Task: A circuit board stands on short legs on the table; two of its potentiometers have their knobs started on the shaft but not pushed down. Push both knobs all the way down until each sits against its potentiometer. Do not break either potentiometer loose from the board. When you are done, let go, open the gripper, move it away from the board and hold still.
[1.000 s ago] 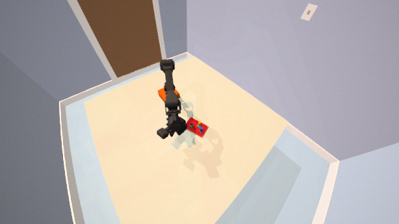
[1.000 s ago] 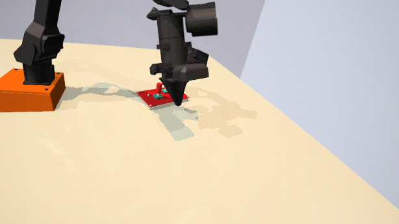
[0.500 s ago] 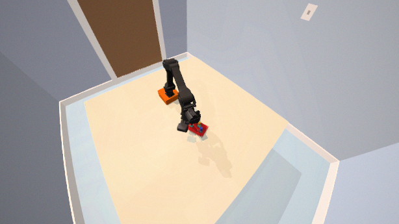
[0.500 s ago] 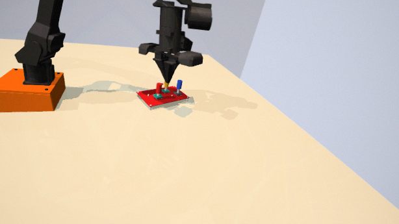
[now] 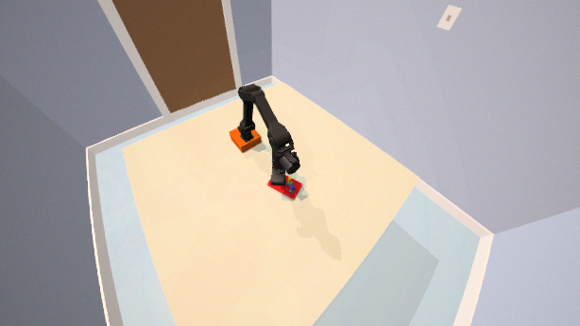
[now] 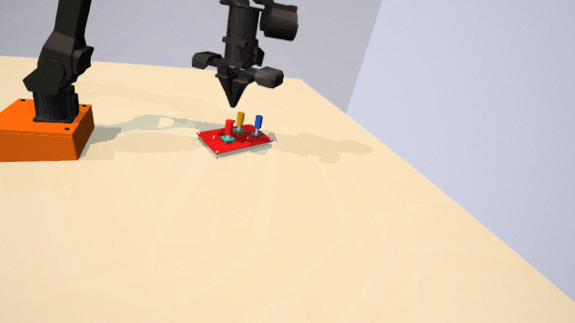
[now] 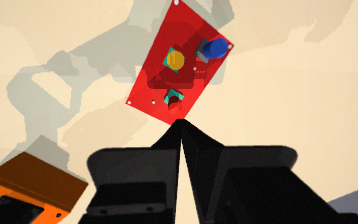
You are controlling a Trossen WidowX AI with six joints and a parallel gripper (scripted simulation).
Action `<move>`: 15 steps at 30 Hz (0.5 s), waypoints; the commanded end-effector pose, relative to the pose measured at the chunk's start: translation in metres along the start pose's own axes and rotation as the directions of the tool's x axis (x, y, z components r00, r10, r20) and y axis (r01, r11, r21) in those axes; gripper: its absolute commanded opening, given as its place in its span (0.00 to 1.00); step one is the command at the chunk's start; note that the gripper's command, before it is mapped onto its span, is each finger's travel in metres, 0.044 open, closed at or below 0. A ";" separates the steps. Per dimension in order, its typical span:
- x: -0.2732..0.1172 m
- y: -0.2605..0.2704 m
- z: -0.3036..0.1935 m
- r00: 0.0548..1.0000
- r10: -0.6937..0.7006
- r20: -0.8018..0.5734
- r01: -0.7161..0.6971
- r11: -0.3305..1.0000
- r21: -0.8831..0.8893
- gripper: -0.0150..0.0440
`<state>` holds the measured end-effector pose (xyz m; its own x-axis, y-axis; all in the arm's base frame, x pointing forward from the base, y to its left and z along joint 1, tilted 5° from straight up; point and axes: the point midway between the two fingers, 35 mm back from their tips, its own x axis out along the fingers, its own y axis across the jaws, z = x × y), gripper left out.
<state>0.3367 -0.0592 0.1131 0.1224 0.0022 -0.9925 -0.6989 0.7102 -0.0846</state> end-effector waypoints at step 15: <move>0.021 0.003 0.000 1.000 0.014 -0.003 -0.014 1.000 -0.010 0.25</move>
<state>0.3379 -0.0579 0.1003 0.1208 0.0038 -0.9927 -0.7027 0.7067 -0.0828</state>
